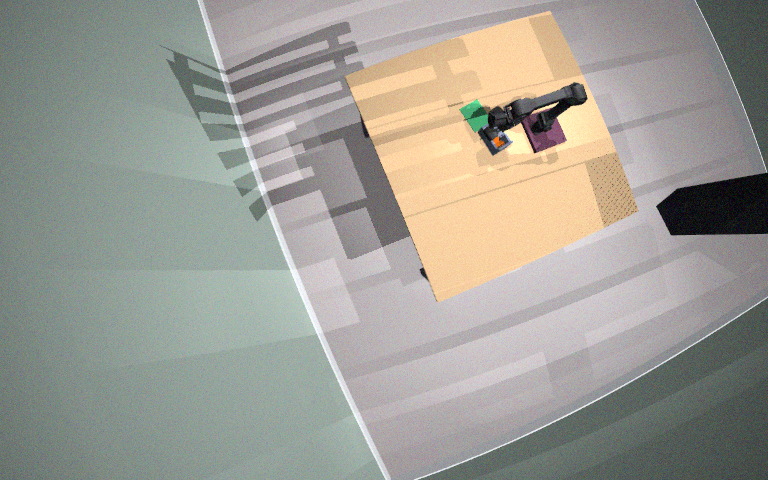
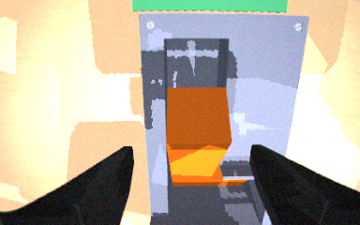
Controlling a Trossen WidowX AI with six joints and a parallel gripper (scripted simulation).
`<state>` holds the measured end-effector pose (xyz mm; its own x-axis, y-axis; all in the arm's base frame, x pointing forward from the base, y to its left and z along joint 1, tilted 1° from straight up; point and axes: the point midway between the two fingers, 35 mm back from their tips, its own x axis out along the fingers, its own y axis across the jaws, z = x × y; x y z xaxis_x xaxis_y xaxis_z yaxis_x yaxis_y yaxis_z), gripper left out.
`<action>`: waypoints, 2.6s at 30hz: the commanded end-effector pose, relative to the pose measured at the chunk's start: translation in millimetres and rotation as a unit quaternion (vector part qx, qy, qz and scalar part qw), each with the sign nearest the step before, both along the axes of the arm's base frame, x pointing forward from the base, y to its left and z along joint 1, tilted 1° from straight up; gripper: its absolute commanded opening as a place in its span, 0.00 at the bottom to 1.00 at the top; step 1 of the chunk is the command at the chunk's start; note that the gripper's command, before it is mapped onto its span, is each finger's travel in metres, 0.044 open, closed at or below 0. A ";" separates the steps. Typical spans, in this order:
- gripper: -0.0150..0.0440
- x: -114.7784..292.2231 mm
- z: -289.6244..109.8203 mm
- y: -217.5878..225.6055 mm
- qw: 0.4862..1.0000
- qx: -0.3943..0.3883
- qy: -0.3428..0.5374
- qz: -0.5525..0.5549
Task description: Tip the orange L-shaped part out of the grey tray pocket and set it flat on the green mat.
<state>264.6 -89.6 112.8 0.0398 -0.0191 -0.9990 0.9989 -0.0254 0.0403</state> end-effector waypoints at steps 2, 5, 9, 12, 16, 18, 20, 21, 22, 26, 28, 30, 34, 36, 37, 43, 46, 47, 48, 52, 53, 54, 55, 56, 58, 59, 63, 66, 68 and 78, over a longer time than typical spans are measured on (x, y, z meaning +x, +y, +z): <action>0.73 -1.3 -9.8 0.2 1.000 0.002 0.004 -0.002; 0.73 -1.3 -14.7 0.2 1.000 0.002 0.004 -0.002; 0.73 -1.4 -21.1 0.2 1.000 0.002 0.004 -0.002; 0.73 -1.7 -26.0 0.3 1.000 0.002 0.004 -0.002; 0.73 -1.8 -28.3 0.3 1.000 0.002 0.004 -0.002; 0.64 -0.5 -24.5 0.0 1.000 0.000 0.001 0.000; 0.55 -0.5 -24.5 0.0 1.000 0.000 0.001 0.000; 0.51 -0.5 -24.5 0.0 1.000 0.000 0.001 0.000; 0.50 -0.5 -24.5 0.0 1.000 0.000 0.001 0.000; 0.45 -0.5 -24.5 0.0 1.000 0.000 0.001 0.000; 0.43 -0.5 -24.5 0.0 1.000 0.000 0.001 0.000; 0.40 -0.5 -24.5 0.0 1.000 0.000 0.001 0.000; 0.26 -0.5 -24.5 0.0 1.000 0.000 0.001 0.000; 0.25 -0.5 -24.5 0.0 1.000 0.000 0.001 0.000; 0.25 -0.5 -24.5 0.0 1.000 0.000 0.001 0.000; 0.25 -0.7 -20.8 0.1 1.000 0.001 0.002 -0.001; 0.25 -1.1 -16.3 0.2 1.000 0.001 0.002 -0.001; 0.25 -1.2 -14.8 0.3 1.000 0.001 0.003 -0.001; 0.25 -1.3 -13.3 0.3 1.000 0.001 0.003 -0.001; 0.25 -1.6 -7.2 0.4 1.000 0.001 0.003 -0.002; 0.25 -1.7 -5.7 0.4 1.000 0.001 0.003 -0.002; 0.25 -1.8 -4.2 0.5 1.000 0.001 0.003 -0.002; 0.25 -1.8 -2.7 0.5 1.000 0.001 0.004 -0.002; 0.25 -1.9 -1.2 0.5 1.000 0.001 0.004 -0.002; 0.25 -2.0 1.8 0.6 1.000 0.001 0.004 -0.002; 0.25 -2.1 3.4 0.6 1.000 0.001 0.004 -0.002; 0.25 -2.4 9.8 0.7 1.000 0.002 0.004 -0.002; 0.25 -2.6 14.5 0.8 1.000 0.002 0.004 -0.002; 0.25 -2.7 17.8 0.9 1.000 0.002 0.004 -0.002; 0.25 -3.2 34.2 1.1 1.000 0.002 0.004 -0.002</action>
